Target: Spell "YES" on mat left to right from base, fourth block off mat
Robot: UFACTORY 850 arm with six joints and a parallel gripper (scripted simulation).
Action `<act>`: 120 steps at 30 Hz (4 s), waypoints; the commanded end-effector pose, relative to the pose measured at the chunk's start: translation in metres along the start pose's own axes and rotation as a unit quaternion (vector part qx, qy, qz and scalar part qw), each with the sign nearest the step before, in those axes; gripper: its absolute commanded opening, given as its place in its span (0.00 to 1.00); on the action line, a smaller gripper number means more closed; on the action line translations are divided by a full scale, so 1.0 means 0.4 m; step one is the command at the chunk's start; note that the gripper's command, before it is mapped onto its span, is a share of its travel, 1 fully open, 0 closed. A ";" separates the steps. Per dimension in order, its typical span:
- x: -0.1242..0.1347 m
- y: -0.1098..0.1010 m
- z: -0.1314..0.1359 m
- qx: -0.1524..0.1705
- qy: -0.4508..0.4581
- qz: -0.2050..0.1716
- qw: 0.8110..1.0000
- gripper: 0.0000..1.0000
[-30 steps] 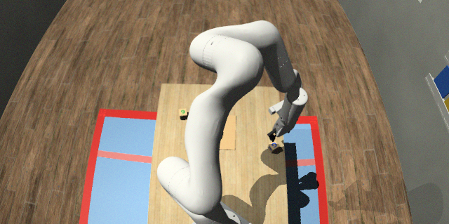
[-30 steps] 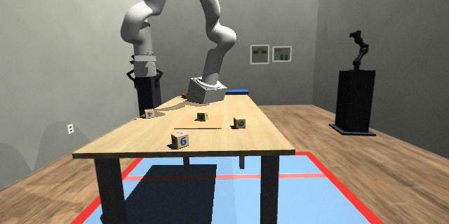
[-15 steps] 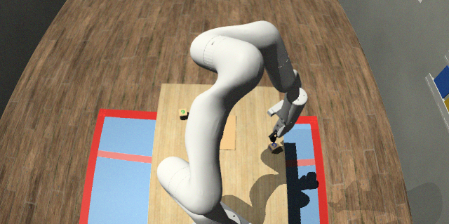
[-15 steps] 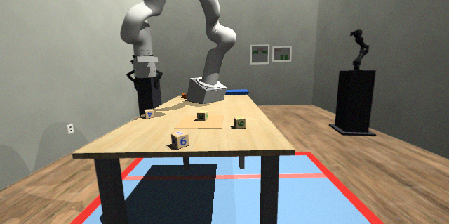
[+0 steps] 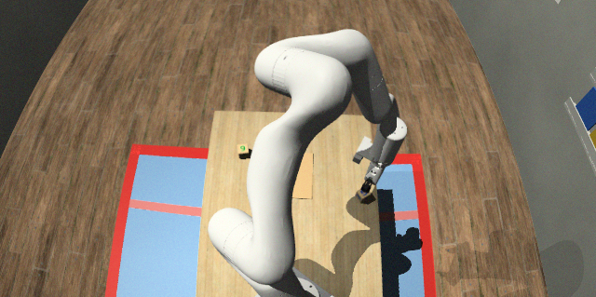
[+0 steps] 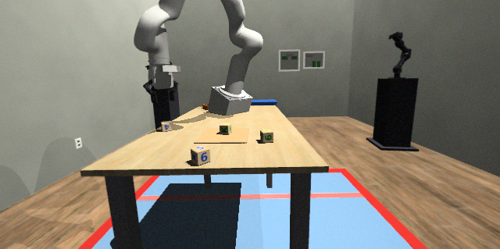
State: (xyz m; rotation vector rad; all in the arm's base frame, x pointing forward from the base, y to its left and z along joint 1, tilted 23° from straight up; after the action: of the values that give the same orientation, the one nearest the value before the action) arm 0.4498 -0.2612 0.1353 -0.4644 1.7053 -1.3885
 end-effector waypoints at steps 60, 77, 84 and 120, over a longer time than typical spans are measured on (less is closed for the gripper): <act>0.003 0.066 -0.002 0.010 -0.495 0.000 0.869 0.84; 0.003 0.066 -0.002 0.010 -0.495 0.000 0.869 0.84; 0.003 0.068 -0.002 0.010 -0.495 0.000 0.869 0.84; 0.003 0.170 -0.002 0.010 -0.495 0.001 0.869 0.84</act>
State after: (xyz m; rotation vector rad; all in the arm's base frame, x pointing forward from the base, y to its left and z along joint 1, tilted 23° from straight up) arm 0.4626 -0.2412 0.0756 -0.9583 0.8304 -0.8804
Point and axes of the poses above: the point where the finger pads meet when closed, its own y axis out along the fingers, its own z axis across the jaws, x = y × z, the point moved 9 cm from there along -y, back along the fingers, and after that the axes turned 14 degrees about y, right-handed, at the moved point
